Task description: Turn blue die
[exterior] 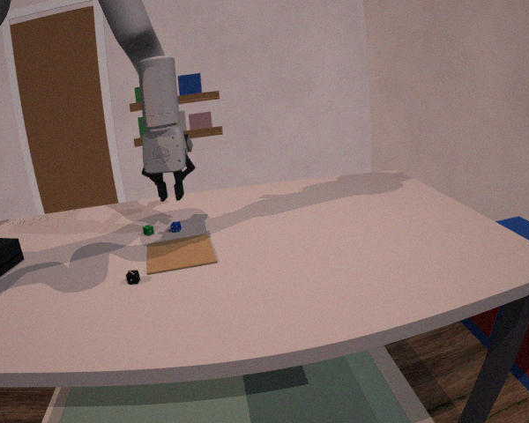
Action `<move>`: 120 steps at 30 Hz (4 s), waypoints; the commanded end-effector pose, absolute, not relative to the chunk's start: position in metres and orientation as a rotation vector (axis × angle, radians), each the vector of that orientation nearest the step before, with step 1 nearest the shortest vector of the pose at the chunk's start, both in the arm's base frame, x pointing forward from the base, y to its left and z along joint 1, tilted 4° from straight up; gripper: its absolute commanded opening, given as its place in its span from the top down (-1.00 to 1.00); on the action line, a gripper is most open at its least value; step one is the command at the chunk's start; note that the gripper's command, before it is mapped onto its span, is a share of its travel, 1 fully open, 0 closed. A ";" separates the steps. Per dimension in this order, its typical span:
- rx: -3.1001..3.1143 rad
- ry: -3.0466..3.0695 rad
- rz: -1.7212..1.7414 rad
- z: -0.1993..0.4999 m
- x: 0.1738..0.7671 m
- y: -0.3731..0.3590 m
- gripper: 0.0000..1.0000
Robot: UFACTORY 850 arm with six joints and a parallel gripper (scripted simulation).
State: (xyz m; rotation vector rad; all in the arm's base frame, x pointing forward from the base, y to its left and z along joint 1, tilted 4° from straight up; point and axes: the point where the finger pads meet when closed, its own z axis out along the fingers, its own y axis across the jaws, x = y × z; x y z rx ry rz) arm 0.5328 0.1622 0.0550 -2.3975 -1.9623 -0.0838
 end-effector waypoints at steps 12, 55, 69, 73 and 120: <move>-2.398 -1.963 -0.087 0.056 0.534 0.162 0.28; -2.397 -1.962 -0.087 0.016 0.534 0.164 0.28; -2.397 -1.962 -0.087 0.004 0.534 0.165 0.28; -2.397 -1.962 -0.087 0.004 0.534 0.165 0.28; -2.397 -1.962 -0.087 0.004 0.535 0.165 0.28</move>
